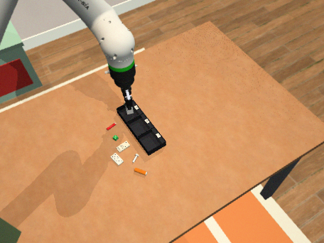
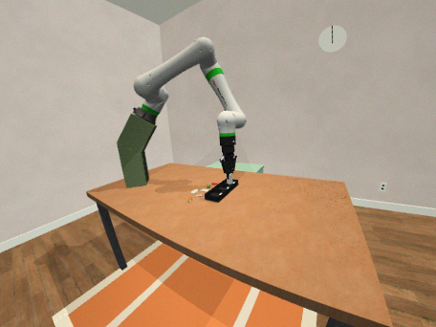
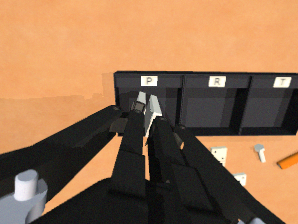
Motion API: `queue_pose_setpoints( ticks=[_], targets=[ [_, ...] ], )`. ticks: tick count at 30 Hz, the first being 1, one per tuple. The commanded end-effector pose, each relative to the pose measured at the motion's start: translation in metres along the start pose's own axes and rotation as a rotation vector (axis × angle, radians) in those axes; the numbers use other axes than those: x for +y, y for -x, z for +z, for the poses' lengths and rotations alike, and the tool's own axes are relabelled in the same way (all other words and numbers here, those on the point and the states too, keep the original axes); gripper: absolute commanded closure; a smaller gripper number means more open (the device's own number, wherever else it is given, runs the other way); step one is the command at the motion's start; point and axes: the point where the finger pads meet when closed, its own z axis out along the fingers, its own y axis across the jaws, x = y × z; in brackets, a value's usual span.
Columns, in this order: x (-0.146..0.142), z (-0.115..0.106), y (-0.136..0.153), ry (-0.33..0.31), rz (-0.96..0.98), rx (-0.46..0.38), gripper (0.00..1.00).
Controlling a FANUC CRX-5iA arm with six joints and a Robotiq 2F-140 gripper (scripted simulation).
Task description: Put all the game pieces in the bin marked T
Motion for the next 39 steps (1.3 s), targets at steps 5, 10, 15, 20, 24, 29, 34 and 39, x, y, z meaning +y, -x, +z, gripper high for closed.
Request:
queue_pose_setpoints(
  ticks=[5, 10, 15, 20, 24, 29, 34, 39],
  targets=[
    [0.000, -0.007, 0.000, 0.000, 0.000, 0.000, 0.95],
    [0.000, -0.011, 0.000, 0.000, 0.000, 0.000, 0.95],
    [0.000, -0.017, 0.000, 0.000, 0.000, 0.000, 0.95],
    [0.000, -0.024, 0.000, 0.000, 0.000, 0.000, 0.95],
    [0.000, -0.031, 0.000, 0.000, 0.000, 0.000, 0.95],
    [0.000, -0.046, 0.000, 0.000, 0.000, 0.000, 0.95],
    [0.000, -0.071, 0.000, 0.000, 0.000, 0.000, 0.95],
    [0.000, -0.112, 0.000, 0.000, 0.000, 0.000, 0.95]
  ],
)
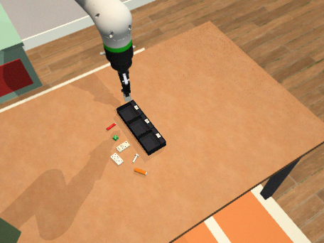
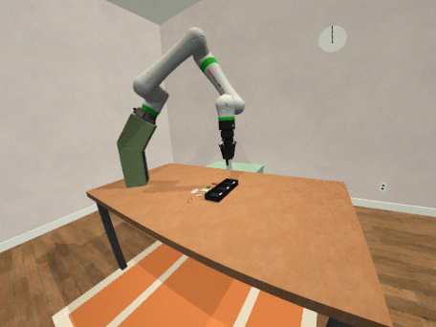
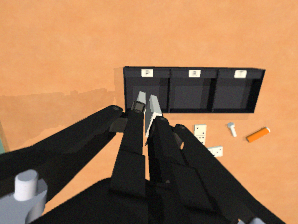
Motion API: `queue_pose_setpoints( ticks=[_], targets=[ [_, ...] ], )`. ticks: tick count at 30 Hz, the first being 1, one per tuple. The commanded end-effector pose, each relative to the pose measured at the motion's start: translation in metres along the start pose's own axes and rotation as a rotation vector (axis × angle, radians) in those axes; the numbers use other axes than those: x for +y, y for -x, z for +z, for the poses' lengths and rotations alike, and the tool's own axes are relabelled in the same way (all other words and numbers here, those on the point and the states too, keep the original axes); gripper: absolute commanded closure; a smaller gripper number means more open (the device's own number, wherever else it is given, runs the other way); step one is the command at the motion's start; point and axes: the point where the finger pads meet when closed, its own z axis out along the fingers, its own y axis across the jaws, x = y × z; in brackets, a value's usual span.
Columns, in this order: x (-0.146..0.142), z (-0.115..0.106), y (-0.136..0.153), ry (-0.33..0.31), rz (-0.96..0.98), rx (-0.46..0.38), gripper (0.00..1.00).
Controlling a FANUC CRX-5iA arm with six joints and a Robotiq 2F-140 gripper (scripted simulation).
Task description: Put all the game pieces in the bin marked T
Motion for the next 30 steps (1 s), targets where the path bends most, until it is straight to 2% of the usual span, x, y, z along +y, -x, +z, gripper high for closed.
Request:
queue_pose_setpoints(
  ticks=[1, 3, 9, 16, 17, 20, 30],
  targets=[
    [0.000, -0.033, 0.000, 0.000, 0.000, 0.000, 0.95],
    [0.000, -0.033, 0.000, 0.000, 0.000, 0.000, 0.95],
    [0.000, -0.082, 0.000, 0.000, 0.000, 0.000, 0.95],
    [0.000, -0.082, 0.000, 0.000, 0.000, 0.000, 0.95],
    [0.005, -0.077, 0.004, 0.000, 0.050, 0.000, 0.81],
    [0.010, -0.072, 0.008, 0.000, 0.100, 0.000, 0.81],
    [0.060, -0.019, 0.049, -0.001, 0.546, -0.002, 0.81]
  ],
)
